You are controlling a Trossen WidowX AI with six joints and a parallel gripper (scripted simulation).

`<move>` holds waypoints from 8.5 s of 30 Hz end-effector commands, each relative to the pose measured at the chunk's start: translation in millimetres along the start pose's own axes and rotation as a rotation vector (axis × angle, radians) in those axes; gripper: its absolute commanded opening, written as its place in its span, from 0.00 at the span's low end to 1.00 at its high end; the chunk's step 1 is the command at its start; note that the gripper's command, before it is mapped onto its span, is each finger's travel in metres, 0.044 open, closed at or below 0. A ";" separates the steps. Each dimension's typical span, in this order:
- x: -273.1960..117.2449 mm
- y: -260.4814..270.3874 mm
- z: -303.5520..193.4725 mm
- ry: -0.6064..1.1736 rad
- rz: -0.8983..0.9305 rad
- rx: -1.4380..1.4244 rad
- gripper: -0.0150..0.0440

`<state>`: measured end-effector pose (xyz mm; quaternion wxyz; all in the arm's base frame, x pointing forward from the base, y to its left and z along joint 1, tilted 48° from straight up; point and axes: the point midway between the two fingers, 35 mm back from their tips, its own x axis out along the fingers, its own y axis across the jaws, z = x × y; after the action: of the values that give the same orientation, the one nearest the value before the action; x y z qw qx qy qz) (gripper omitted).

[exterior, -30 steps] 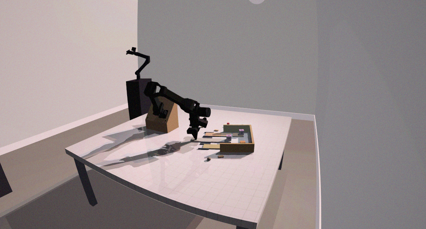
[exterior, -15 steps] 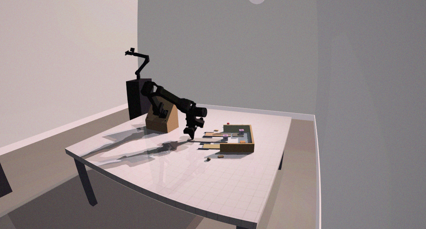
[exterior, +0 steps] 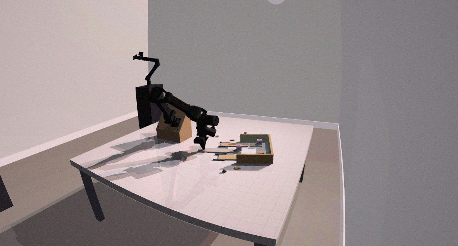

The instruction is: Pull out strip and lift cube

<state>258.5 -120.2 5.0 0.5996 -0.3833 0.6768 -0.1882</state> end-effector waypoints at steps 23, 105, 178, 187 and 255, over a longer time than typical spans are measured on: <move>4.4 0.0 -48.2 0.030 0.004 -0.004 0.25; -49.2 -2.0 53.8 0.025 0.007 -0.105 1.00; -3.1 5.7 161.3 0.022 0.005 -0.101 0.68; -5.5 4.7 162.1 0.018 0.010 -0.093 0.48; -86.1 47.0 61.3 0.024 0.010 -0.105 0.25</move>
<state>302.3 -14.7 15.1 0.5690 -0.4118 0.6950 -0.1537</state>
